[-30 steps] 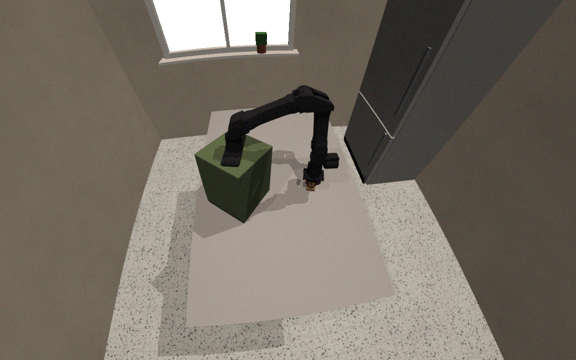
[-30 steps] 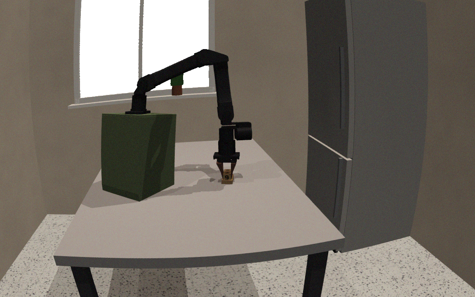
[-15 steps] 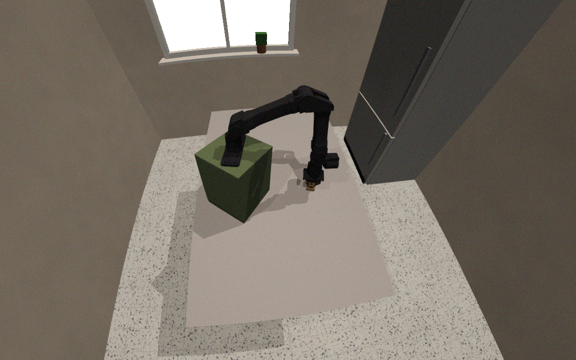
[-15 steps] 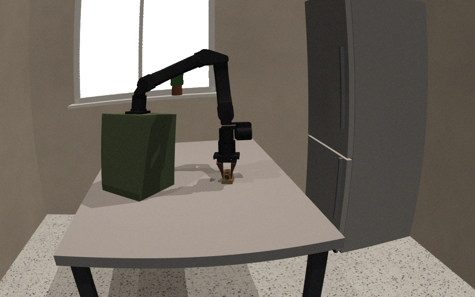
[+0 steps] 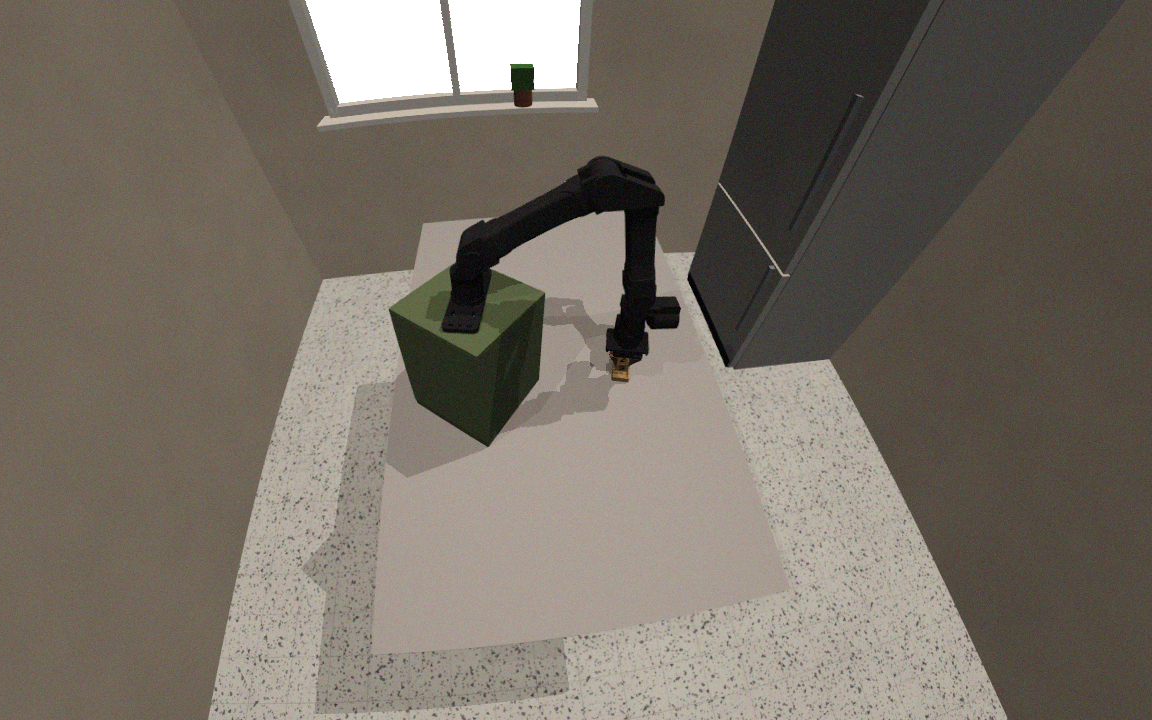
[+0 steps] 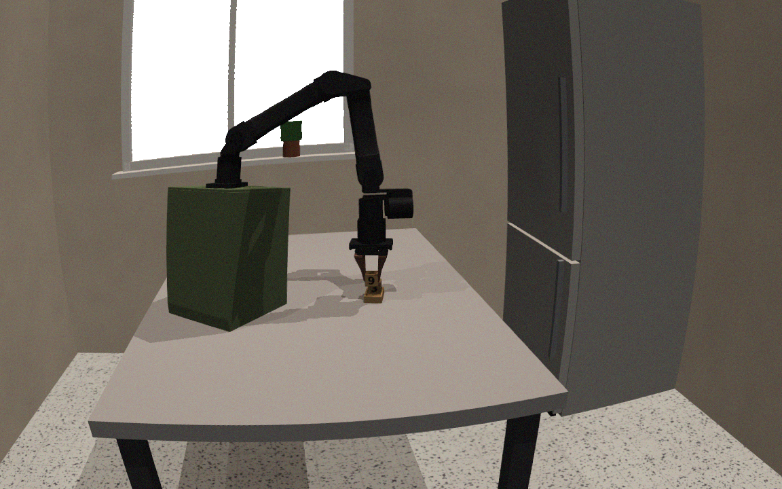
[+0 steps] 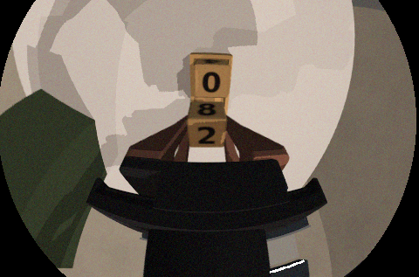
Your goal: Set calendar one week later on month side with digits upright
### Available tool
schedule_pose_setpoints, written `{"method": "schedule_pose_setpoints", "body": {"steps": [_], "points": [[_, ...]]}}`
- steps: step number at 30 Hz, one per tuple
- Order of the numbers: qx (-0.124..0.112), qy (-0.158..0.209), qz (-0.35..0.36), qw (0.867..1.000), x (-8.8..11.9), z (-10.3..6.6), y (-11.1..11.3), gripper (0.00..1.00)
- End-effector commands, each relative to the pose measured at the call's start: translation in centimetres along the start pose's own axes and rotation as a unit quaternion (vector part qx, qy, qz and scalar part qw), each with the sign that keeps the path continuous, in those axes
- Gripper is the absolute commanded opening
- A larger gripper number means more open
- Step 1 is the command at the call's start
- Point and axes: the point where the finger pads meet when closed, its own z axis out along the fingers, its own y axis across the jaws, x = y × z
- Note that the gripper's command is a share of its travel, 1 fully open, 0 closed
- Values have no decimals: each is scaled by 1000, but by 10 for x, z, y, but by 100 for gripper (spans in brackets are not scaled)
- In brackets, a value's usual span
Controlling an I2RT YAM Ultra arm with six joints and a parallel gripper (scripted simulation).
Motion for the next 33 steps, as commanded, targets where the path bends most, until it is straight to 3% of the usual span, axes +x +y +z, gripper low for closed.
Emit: {"method": "schedule_pose_setpoints", "body": {"steps": [1, 6, 11, 21, 25, 27, 29, 30, 32, 33], "points": [[9, -2, 0, 1000, -1, -29, -8, 27], [9, -2, 0, 1000, -1, -61, -8, 27], [9, -2, 0, 1000, -1, -70, -8, 27], [9, -2, -1, 1000, -1, -72, -8, 27], [9, -1, -17, 1000, -10, -71, -9, 27], [8, -1, -63, 998, -36, -70, -10, 27], [8, 0, -131, 991, -75, -67, -8, 27], [8, 0, -131, 991, -75, -67, -8, 27], [8, 0, -200, 980, -116, -65, -2, 27], [8, 0, -204, 979, -119, -65, -2, 27]]}}
